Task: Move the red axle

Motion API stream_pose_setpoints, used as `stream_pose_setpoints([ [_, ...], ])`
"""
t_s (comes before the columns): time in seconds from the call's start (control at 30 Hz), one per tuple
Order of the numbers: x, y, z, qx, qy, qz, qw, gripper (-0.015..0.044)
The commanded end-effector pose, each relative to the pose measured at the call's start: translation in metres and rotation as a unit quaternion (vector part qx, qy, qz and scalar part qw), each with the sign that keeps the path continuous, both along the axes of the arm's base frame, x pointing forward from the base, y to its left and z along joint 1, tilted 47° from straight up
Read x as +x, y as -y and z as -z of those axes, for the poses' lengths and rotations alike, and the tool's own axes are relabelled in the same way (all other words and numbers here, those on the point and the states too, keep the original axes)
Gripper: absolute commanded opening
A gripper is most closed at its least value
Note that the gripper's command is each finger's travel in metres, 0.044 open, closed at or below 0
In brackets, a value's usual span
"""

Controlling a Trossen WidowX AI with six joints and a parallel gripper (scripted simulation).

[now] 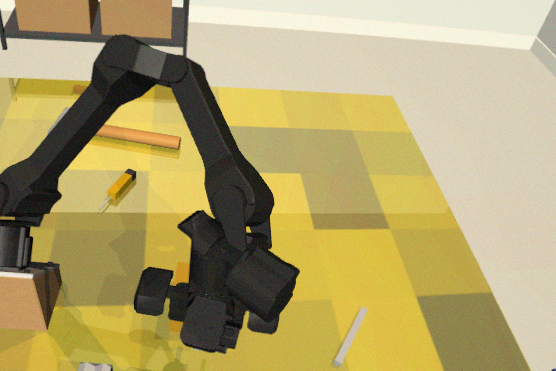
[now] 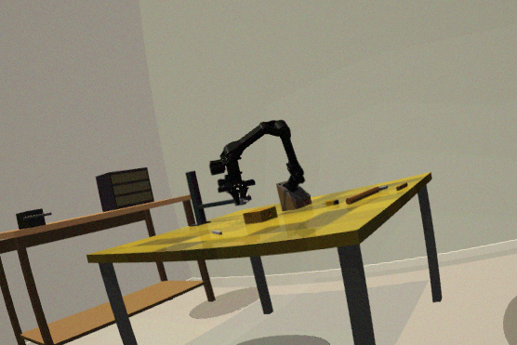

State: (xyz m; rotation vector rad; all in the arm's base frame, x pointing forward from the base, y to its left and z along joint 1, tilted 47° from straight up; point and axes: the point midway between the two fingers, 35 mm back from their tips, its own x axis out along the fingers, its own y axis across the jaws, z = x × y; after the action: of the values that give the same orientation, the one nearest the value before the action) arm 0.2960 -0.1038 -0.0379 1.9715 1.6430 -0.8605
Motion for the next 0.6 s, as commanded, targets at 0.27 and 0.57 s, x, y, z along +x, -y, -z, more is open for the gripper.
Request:
stream_pose_setpoints([
  [0.27,-0.003,0.012,0.022,0.001,0.0,0.0,1.0,0.0],
  [0.57,-0.001,0.002,0.033,0.001,0.0,0.001,1.0,0.0],
])
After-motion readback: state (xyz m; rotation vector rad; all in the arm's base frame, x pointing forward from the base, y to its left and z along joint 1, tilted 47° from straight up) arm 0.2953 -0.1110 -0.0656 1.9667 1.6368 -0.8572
